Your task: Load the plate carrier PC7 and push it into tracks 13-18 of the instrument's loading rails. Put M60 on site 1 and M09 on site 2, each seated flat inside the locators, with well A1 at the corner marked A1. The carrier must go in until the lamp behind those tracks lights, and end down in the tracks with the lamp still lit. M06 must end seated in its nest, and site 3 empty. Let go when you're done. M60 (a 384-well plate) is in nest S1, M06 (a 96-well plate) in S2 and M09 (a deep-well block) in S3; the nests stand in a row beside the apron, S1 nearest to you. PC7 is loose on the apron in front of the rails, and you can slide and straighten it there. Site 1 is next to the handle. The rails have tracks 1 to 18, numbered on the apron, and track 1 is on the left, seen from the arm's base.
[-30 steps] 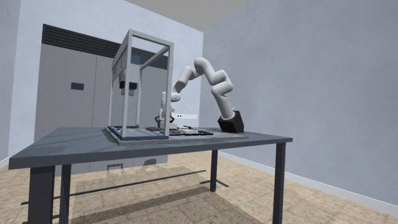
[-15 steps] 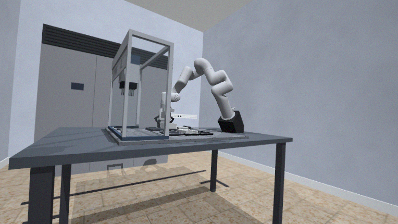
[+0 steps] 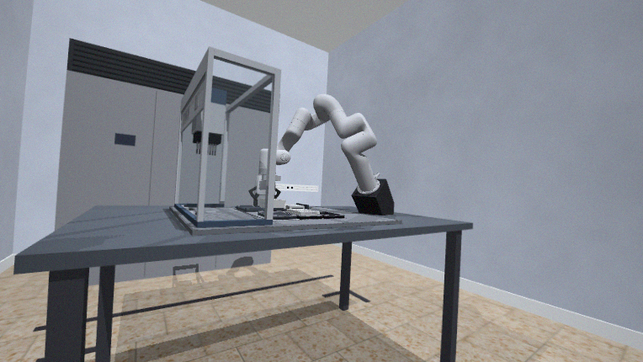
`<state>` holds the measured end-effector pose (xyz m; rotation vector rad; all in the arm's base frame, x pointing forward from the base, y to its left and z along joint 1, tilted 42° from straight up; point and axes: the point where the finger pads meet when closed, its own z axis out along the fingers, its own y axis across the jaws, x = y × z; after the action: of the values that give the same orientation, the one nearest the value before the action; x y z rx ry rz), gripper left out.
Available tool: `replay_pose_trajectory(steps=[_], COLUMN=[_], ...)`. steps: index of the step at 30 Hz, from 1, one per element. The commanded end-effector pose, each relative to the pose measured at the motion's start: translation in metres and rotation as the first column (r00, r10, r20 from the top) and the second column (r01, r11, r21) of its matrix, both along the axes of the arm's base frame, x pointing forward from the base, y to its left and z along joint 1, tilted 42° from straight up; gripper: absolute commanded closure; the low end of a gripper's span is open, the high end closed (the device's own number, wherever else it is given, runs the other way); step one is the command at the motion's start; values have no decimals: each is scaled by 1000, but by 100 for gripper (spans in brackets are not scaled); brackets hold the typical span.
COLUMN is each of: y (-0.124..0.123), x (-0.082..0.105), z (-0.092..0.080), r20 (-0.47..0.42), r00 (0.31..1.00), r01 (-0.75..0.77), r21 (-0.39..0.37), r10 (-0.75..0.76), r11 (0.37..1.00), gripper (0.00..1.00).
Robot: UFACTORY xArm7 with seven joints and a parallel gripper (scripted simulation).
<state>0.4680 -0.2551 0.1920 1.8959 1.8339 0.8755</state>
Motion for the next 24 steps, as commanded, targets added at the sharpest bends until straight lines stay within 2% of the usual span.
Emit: replay_pose_trajectory(steps=[1, 24], y=[-4, -16], x=[0, 1], z=[1, -1], r20=[3, 3], r00=[1000, 1000], r01=[2, 3], r21=[-2, -2], r10=[-2, -3], r11=[1000, 1000], gripper=[0, 0])
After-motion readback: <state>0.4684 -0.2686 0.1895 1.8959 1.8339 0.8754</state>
